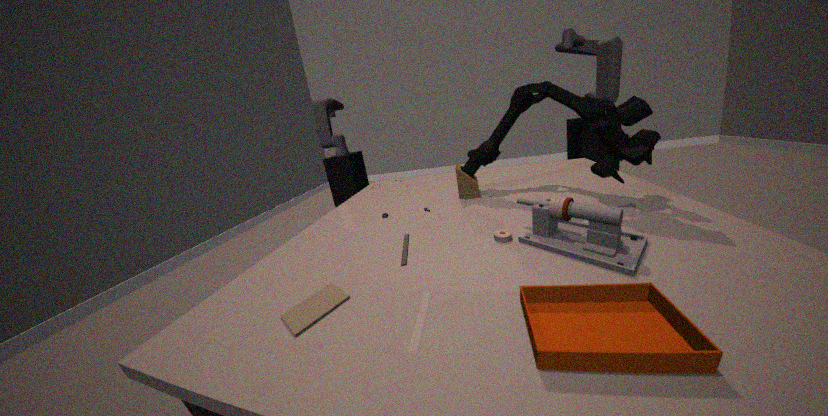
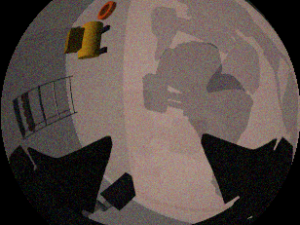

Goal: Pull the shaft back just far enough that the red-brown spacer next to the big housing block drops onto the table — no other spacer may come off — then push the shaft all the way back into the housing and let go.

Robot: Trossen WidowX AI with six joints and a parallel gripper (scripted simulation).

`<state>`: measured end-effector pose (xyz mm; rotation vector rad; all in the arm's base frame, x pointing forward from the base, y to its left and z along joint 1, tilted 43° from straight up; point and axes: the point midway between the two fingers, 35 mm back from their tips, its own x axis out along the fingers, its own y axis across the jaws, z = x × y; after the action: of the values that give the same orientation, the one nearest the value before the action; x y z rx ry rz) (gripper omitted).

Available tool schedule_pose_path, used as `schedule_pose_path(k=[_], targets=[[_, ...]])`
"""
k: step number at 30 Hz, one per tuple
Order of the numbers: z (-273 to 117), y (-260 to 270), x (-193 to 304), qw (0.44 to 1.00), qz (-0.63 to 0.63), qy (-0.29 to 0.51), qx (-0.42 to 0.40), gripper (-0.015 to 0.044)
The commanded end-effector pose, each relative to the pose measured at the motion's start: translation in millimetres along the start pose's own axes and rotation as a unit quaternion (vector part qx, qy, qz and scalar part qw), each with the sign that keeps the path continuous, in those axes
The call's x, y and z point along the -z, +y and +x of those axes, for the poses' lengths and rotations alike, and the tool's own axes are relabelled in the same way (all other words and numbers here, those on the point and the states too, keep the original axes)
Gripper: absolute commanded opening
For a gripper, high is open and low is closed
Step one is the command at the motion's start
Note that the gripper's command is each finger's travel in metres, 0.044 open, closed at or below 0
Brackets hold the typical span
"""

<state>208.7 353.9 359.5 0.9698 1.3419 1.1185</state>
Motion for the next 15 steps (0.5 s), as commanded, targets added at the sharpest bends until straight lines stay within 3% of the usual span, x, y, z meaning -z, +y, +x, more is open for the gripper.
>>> schedule_pose_path(k=[1, 8, 15], targets=[[-22, -35, -42, 0.996, -0.077, -0.043, -0.001, 0.044], [-59, -83, -90, 0.982, -0.154, -0.106, 0.016, 0.044], [-129, -135, -137, 0.945, -0.252, -0.204, 0.052, 0.044]])
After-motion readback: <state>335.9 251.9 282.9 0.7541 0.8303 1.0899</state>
